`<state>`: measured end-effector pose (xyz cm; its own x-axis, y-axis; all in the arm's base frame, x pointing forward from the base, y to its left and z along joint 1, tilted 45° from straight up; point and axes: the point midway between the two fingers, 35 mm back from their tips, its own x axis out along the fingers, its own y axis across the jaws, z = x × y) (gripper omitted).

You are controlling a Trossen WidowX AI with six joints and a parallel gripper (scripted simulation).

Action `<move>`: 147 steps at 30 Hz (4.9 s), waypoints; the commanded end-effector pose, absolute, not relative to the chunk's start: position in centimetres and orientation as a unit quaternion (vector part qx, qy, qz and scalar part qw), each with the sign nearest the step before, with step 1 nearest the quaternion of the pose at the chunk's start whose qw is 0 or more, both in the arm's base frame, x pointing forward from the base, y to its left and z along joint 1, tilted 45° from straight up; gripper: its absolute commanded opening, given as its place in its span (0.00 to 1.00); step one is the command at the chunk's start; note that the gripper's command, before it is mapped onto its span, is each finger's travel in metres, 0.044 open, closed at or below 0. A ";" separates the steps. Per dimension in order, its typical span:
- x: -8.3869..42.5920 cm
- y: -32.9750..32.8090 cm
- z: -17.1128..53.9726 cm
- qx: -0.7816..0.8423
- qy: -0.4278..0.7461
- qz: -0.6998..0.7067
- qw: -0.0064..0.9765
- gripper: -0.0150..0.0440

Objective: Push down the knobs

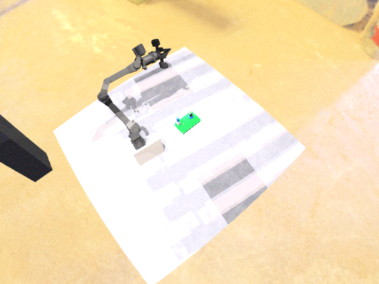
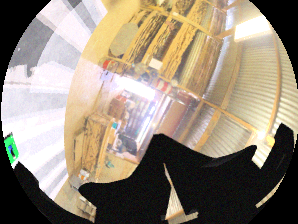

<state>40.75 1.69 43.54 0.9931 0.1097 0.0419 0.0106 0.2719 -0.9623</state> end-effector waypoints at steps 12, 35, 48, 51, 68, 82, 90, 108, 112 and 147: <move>43.3 1.2 33.3 -0.499 0.080 0.154 0.849 0.25; 41.5 0.5 19.9 -0.259 0.300 0.270 0.877 0.25; 38.6 0.5 14.1 -0.094 0.423 0.295 0.852 0.25; 37.8 0.6 13.0 -0.054 0.450 0.296 0.841 0.25; 33.0 1.3 8.5 0.176 0.585 0.272 0.744 0.25; 30.5 1.8 7.2 0.302 0.644 0.239 0.662 0.25; 30.6 3.2 5.8 0.302 0.643 0.239 0.662 0.25; 30.7 4.5 4.5 0.302 0.643 0.239 0.662 0.25; 30.7 4.7 4.4 0.302 0.643 0.239 0.662 0.25; 30.7 5.1 4.0 0.302 0.643 0.239 0.662 0.25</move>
<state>30.75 4.92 4.15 0.0626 0.7012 -0.7102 0.0669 0.7070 0.7040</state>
